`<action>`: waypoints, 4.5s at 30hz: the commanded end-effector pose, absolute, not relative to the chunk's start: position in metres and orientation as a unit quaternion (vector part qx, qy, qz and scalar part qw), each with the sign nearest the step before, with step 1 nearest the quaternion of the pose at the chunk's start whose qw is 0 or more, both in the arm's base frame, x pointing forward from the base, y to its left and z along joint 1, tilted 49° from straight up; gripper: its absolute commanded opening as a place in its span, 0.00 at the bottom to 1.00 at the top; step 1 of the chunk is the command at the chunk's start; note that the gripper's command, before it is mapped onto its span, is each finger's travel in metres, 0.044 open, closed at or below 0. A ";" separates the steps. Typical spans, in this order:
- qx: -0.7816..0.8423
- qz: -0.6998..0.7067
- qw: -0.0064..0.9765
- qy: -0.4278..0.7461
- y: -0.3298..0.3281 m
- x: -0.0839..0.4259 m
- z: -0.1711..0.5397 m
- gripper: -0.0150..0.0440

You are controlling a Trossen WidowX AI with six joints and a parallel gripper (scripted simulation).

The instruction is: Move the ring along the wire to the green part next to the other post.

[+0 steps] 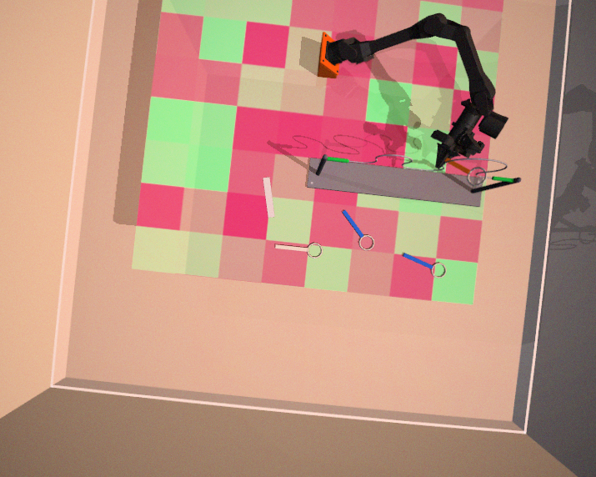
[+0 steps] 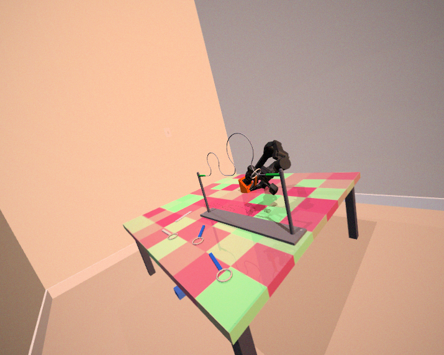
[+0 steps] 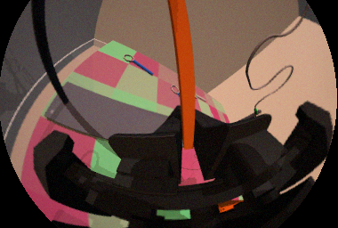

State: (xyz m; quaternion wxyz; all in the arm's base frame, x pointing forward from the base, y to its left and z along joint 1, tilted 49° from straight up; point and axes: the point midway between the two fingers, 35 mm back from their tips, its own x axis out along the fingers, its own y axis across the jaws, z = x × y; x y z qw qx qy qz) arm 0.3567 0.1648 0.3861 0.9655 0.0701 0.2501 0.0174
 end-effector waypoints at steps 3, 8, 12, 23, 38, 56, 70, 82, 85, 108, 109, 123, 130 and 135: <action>0.003 -0.004 0.969 0.248 0.141 0.355 0.385 0.00; -0.057 -0.020 0.967 0.247 0.122 0.356 0.386 0.00; -0.105 -0.033 0.963 0.246 0.108 0.356 0.389 0.00; -0.227 -0.066 0.942 0.240 0.072 0.356 0.401 0.00; -0.337 -0.094 0.908 0.231 0.042 0.356 0.421 0.00; -0.428 -0.117 0.868 0.222 0.020 0.356 0.444 0.00; -0.490 -0.119 0.841 0.197 0.006 0.361 0.462 0.00; -0.551 -0.121 0.807 0.172 -0.006 0.366 0.487 0.00; -0.554 -0.122 0.806 0.172 -0.007 0.366 0.490 0.00; -0.500 -0.107 0.840 0.182 -0.007 0.366 0.494 0.00; -0.495 -0.106 0.843 0.183 -0.007 0.366 0.494 0.00; -0.423 -0.087 0.881 0.192 -0.004 0.366 0.488 0.00; -0.384 -0.077 0.899 0.196 -0.002 0.366 0.486 0.00; -0.356 -0.070 0.910 0.199 0.000 0.366 0.484 0.00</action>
